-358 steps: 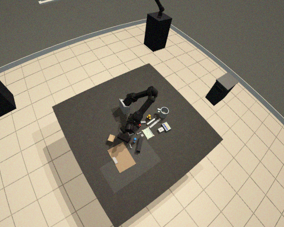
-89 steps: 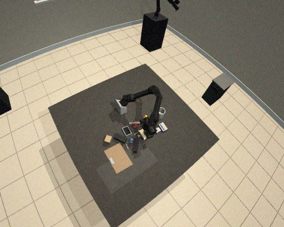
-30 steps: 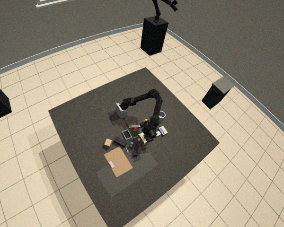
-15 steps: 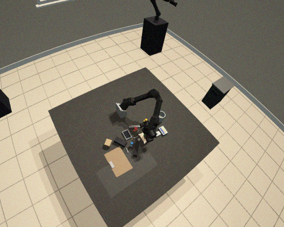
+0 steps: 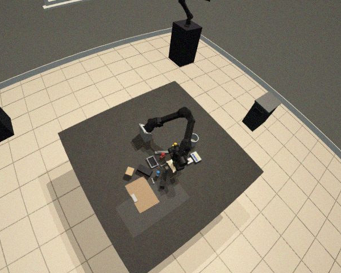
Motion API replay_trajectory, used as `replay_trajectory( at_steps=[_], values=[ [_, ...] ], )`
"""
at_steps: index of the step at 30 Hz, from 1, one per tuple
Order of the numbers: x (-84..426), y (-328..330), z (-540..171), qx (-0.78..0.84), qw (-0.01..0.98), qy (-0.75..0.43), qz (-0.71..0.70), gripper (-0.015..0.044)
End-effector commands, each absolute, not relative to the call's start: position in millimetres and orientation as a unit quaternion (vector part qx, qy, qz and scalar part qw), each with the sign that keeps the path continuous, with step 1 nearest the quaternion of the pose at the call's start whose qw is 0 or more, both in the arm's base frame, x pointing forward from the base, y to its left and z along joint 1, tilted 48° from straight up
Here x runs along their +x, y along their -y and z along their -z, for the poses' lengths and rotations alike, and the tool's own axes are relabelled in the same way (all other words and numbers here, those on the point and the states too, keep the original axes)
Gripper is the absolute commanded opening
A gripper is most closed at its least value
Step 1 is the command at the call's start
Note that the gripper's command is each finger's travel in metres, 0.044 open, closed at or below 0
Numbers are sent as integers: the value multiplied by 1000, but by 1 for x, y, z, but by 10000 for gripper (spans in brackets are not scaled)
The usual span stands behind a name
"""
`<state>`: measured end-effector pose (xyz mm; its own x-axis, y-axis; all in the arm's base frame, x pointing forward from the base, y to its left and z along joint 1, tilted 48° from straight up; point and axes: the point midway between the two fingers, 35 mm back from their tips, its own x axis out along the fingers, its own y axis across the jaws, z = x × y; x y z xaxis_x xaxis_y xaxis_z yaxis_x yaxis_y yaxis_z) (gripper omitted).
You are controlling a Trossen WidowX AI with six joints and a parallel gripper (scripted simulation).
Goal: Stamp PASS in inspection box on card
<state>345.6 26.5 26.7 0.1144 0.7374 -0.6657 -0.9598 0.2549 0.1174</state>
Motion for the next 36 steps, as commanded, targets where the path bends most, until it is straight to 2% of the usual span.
replay_trajectory(
  at_steps=[1,36],
  values=[
    [346,-25,-29,-177,725,-316,-585,0],
    [341,14,-64,-178,725,-317,-585,0]
  ],
)
